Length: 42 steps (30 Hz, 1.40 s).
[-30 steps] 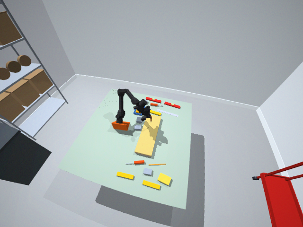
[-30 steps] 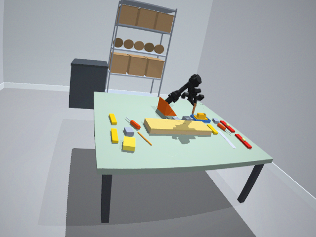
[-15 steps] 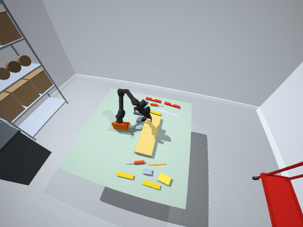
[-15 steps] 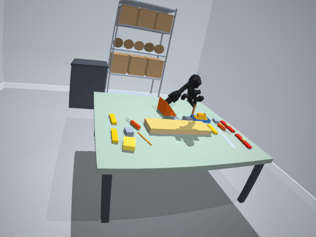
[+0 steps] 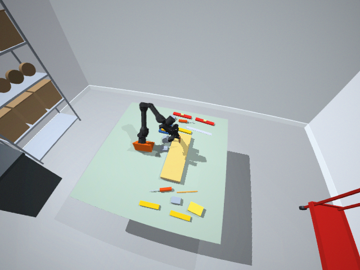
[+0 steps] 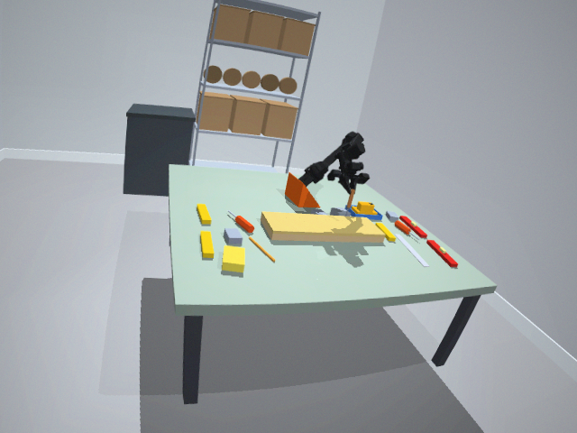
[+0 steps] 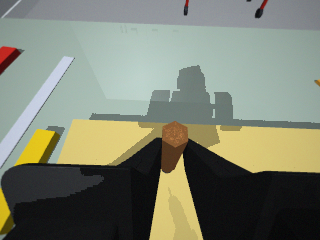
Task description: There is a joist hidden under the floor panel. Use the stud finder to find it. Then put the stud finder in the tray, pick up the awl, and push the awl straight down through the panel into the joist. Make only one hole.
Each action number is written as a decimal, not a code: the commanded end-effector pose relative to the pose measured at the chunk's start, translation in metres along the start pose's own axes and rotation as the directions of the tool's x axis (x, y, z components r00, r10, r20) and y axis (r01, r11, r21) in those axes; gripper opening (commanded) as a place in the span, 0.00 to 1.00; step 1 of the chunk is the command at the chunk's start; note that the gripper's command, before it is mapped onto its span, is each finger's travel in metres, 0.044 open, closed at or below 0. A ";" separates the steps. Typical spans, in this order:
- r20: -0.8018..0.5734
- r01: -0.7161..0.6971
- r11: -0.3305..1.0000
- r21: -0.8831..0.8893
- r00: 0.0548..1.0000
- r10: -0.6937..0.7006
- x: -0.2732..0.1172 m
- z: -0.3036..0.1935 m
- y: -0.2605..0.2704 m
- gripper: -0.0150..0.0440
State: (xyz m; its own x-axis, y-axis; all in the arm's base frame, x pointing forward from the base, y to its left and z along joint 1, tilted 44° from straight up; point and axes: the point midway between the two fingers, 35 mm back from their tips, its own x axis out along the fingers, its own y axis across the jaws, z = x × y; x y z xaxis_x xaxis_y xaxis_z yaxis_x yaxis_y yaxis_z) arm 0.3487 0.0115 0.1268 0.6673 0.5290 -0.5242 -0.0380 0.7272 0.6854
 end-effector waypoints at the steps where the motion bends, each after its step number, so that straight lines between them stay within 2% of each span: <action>1: -0.002 0.005 1.000 0.007 1.000 -0.005 0.002 -0.004 -0.002 0.25; 42: 0.000 0.002 1.000 0.008 1.000 -0.002 0.031 -0.037 -0.001 0.25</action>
State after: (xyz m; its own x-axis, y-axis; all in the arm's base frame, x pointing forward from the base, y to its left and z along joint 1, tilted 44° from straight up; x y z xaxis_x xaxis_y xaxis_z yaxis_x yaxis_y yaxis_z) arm 0.3446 0.0418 0.0962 0.6736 0.5269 -0.5183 -0.0409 0.7268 0.6857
